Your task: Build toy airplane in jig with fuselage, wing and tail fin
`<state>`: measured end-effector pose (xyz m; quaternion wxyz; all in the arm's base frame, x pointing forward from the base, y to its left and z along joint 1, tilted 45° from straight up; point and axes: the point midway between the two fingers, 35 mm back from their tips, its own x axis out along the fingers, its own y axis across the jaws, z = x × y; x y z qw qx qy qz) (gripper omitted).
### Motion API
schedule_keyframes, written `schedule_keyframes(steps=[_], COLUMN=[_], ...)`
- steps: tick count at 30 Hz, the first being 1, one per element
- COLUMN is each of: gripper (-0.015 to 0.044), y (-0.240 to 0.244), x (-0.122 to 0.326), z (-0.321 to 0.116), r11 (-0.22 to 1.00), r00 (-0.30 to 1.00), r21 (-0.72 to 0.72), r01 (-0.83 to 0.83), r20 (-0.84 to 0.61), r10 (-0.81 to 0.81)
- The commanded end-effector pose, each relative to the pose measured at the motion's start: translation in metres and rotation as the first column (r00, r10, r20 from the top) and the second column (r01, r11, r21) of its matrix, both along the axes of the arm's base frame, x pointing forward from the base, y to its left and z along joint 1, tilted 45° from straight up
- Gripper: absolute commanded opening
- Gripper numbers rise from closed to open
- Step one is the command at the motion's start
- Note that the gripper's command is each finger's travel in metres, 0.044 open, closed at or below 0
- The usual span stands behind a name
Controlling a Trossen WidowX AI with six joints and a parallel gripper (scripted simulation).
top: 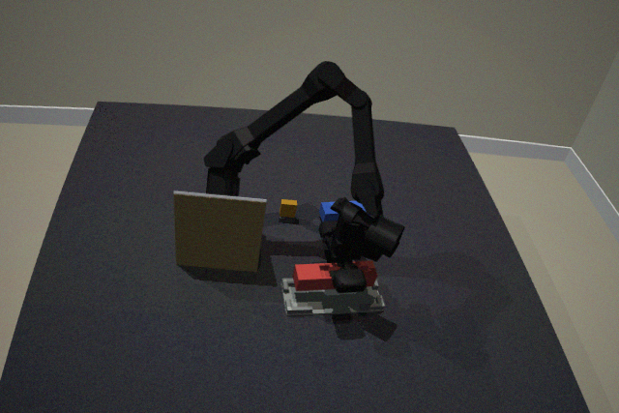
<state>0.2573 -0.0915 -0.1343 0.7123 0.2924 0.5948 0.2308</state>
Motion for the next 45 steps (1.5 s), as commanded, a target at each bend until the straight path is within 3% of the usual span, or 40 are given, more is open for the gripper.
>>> schedule_keyframes(steps=[1,23,28,33,45], gripper=[0.0197,0.0197,0.0164,0.0032,0.0347], y=[0.003,0.024,0.023,0.023,0.023], x=[0.002,0.006,0.008,0.008,0.008], z=[-0.004,-0.025,-0.024,-0.024,-0.024], r11=[1.0,1.0,1.0,1.0,1.0], r00=[1.0,1.0,1.0,1.0,1.0], r21=[0.002,0.004,-0.001,-0.001,-0.001], r01=[0.007,0.006,-0.003,-0.003,-0.003], r20=[-0.003,-0.003,0.003,0.003,0.003], r10=[-0.007,-0.006,0.004,0.004,0.004])
